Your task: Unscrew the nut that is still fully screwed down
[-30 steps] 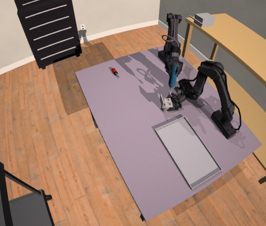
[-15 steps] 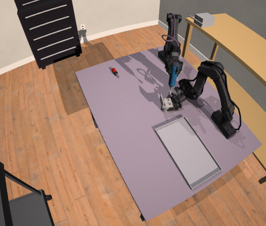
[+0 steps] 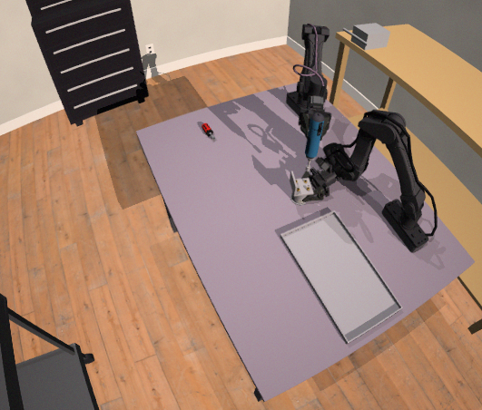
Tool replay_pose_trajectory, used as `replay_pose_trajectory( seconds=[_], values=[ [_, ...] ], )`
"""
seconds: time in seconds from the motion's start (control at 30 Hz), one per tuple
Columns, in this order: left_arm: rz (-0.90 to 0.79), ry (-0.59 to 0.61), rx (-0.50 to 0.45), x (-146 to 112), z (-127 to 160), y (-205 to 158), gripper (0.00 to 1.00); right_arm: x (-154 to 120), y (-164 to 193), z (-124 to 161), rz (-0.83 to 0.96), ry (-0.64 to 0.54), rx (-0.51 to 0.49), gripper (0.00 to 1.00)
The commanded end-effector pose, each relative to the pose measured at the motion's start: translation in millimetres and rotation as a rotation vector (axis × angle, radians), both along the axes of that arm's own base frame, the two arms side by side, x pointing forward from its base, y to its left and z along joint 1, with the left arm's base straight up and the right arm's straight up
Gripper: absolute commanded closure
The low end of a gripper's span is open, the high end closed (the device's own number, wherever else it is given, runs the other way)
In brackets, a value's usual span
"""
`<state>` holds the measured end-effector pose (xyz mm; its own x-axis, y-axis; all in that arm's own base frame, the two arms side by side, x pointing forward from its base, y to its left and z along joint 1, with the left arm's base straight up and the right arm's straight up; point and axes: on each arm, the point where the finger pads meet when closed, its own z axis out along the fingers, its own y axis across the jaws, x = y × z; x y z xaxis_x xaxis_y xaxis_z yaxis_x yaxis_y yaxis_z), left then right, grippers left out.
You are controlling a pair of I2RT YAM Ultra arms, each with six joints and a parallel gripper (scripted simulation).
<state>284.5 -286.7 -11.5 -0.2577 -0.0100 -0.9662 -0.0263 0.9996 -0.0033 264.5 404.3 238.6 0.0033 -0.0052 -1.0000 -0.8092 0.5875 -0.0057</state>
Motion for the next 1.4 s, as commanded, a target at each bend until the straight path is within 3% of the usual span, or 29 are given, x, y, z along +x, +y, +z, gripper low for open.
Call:
replay_pose_trajectory(
  seconds=[0.0, 0.17, 0.27, 0.7, 1.37],
  values=[
    [0.002, -0.004, 0.001, 0.5, 2.3, -0.5, 0.41, -4.7, -2.8, 60.9, 0.001, -0.098, 0.167, 0.58],
    [0.002, -0.004, 0.001, 0.5, 2.3, -0.5, 0.41, -2.4, 0.9, 29.9, 0.001, -0.071, 0.122, 0.58],
    [0.002, -0.004, 0.001, 0.5, 2.3, -0.5, 0.41, -4.3, -2.3, 54.7, 0.001, -0.1, 0.17, 0.58],
    [0.002, -0.004, 0.001, 0.5, 2.3, -0.5, 0.41, -1.8, 1.8, 39.3, 0.001, -0.086, 0.146, 0.58],
    [0.002, -0.004, 0.001, 0.5, 2.3, -0.5, 0.41, -3.4, -0.4, 40.0, 0.002, -0.087, 0.151, 0.58]
  ],
)
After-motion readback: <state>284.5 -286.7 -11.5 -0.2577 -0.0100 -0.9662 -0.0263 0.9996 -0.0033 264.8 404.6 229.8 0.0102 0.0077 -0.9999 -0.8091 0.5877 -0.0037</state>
